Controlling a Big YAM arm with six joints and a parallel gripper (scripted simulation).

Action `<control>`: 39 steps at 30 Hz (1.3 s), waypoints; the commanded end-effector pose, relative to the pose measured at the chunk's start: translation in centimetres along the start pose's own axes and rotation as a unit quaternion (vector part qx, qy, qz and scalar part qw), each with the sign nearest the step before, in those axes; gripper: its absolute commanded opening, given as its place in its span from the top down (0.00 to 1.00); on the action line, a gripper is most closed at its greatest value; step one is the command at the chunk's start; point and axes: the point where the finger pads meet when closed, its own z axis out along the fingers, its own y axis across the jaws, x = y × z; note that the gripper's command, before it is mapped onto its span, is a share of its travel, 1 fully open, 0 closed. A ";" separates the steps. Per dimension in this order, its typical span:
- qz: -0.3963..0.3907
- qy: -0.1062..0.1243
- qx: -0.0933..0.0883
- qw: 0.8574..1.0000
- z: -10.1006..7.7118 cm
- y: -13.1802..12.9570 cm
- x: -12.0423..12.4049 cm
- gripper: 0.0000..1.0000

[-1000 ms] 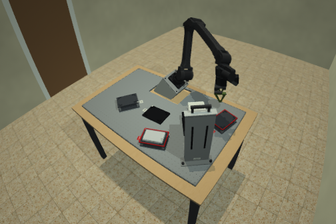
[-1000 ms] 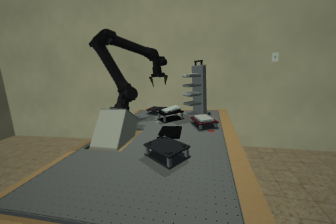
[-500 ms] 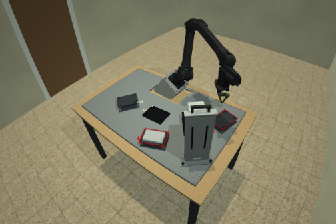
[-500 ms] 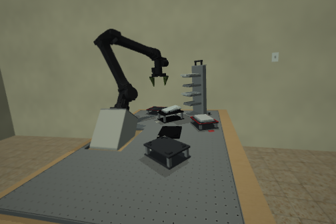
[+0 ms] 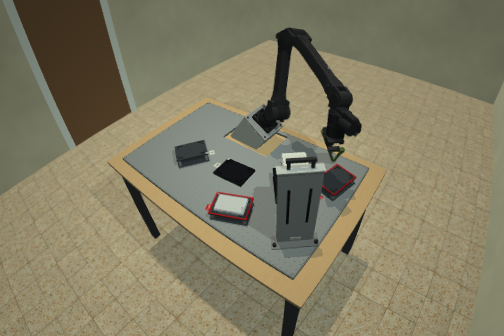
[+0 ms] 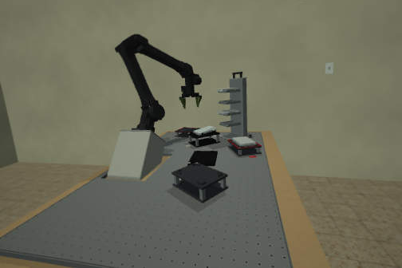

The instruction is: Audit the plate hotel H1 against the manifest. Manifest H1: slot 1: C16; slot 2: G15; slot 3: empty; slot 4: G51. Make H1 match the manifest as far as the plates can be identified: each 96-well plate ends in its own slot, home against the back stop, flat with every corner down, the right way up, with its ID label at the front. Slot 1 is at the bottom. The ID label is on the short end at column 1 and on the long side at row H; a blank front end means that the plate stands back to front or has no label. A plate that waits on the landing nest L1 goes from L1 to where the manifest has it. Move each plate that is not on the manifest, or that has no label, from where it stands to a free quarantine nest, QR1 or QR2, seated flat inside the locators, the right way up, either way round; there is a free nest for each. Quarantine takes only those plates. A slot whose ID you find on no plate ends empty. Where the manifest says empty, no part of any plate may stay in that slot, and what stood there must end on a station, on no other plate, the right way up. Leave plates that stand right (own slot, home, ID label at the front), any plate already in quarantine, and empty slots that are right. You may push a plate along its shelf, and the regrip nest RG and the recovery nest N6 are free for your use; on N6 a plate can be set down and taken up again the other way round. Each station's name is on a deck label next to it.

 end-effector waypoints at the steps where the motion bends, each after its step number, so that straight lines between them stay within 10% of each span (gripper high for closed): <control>1: 0.001 -0.003 -0.002 1.000 1.6 0.2 -0.3 0.00; 14: 0.001 -0.003 -0.002 1.000 5.1 0.2 -0.3 0.00; 39: -0.002 -0.007 0.002 1.000 4.7 0.2 -0.5 0.00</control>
